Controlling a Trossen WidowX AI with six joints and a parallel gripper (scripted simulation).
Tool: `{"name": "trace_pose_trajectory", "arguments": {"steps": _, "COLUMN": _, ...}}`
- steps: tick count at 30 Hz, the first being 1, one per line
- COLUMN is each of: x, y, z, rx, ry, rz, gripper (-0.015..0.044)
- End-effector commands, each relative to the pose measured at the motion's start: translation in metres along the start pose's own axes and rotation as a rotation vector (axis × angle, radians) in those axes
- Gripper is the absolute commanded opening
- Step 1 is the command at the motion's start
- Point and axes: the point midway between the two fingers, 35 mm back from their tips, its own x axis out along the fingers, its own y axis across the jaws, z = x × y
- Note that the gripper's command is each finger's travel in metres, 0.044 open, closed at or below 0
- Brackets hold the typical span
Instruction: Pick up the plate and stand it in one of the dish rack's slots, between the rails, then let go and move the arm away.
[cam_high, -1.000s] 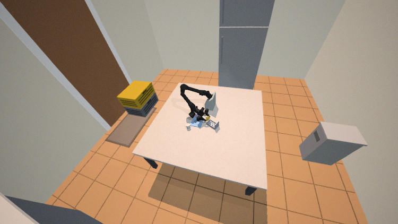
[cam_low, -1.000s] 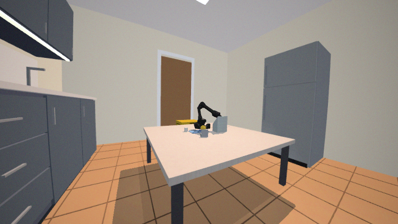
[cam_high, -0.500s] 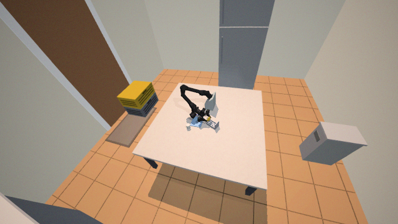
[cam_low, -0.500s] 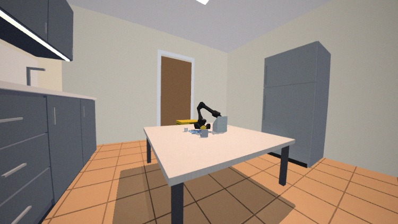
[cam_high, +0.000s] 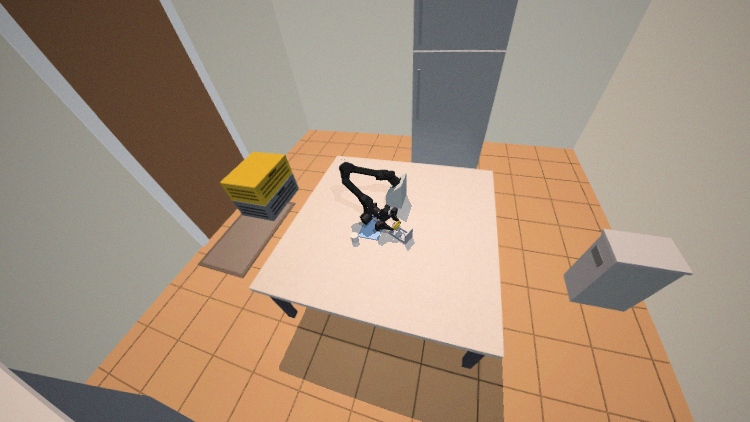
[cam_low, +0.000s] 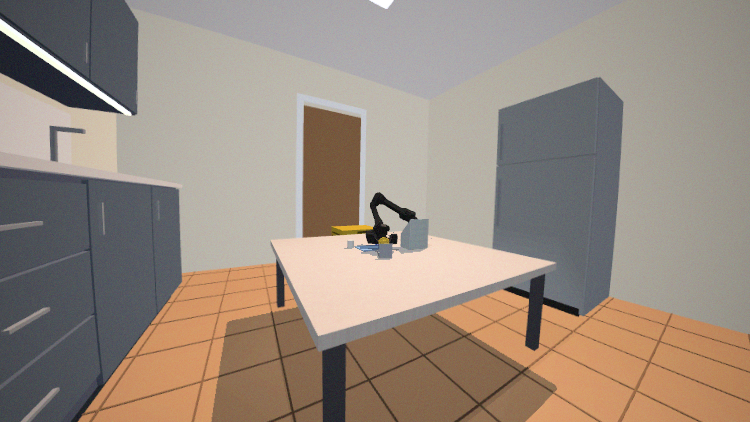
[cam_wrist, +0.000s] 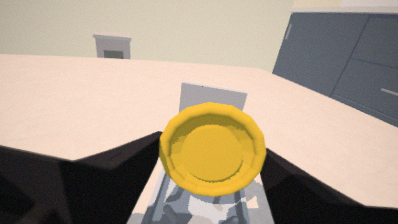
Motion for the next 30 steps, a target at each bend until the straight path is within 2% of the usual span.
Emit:
{"name": "trace_pose_trajectory", "arguments": {"steps": 1, "x": 0.0026, "y": 0.0005, "z": -0.0129, "rx": 0.0, "ry": 0.002, "rz": -0.003, "gripper": 0.0}}
{"name": "trace_pose_trajectory", "arguments": {"steps": 17, "x": 0.0028, "y": 0.004, "z": -0.0163, "rx": 0.013, "ry": 0.007, "rz": 0.004, "gripper": 0.0}}
{"name": "trace_pose_trajectory", "arguments": {"steps": 30, "x": 0.0028, "y": 0.0035, "z": -0.0164, "rx": 0.008, "ry": 0.006, "rz": 0.003, "gripper": 0.0341}}
